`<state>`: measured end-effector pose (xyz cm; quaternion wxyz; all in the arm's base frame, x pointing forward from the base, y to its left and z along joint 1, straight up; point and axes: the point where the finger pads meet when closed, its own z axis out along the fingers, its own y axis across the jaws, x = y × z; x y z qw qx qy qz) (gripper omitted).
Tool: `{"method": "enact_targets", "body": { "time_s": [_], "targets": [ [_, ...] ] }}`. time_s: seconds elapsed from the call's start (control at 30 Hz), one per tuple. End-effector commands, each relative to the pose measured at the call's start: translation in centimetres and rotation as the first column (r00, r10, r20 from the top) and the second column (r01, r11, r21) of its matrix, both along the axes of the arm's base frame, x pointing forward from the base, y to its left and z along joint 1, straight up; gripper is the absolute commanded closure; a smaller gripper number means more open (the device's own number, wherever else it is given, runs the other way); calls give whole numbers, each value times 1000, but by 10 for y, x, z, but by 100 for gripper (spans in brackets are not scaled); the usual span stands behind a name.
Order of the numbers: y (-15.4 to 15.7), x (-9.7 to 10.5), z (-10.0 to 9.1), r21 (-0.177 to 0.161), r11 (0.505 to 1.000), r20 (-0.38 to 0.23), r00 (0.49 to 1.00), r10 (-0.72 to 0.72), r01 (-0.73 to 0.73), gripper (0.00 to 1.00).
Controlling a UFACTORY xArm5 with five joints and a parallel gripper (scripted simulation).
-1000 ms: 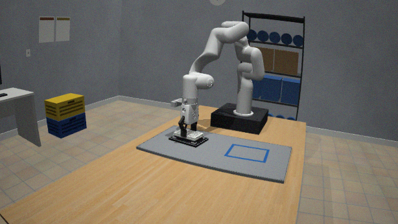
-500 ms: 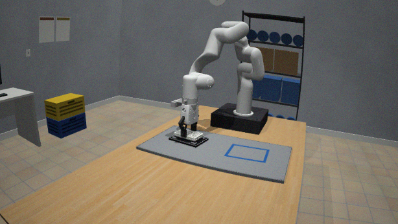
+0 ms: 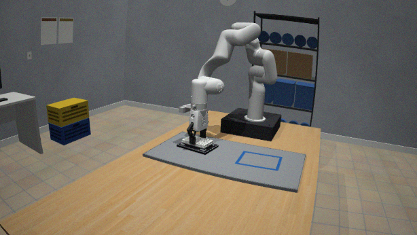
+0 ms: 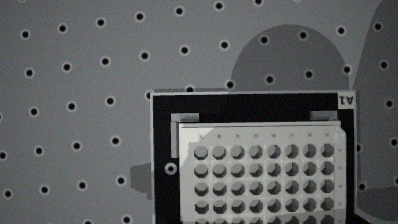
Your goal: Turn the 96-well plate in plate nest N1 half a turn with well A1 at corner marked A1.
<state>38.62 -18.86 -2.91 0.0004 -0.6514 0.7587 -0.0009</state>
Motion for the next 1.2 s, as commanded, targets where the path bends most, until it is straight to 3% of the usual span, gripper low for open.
{"method": "enact_targets", "body": {
  "time_s": [0.0, 1.17],
  "targets": [
    [-1, 1, 0, -2, 1000, 3, 1000, 0, 0, 100],
    [-1, 1, -5, -2, 1000, 3, 1000, 0, 0, 100]
  ]
}}
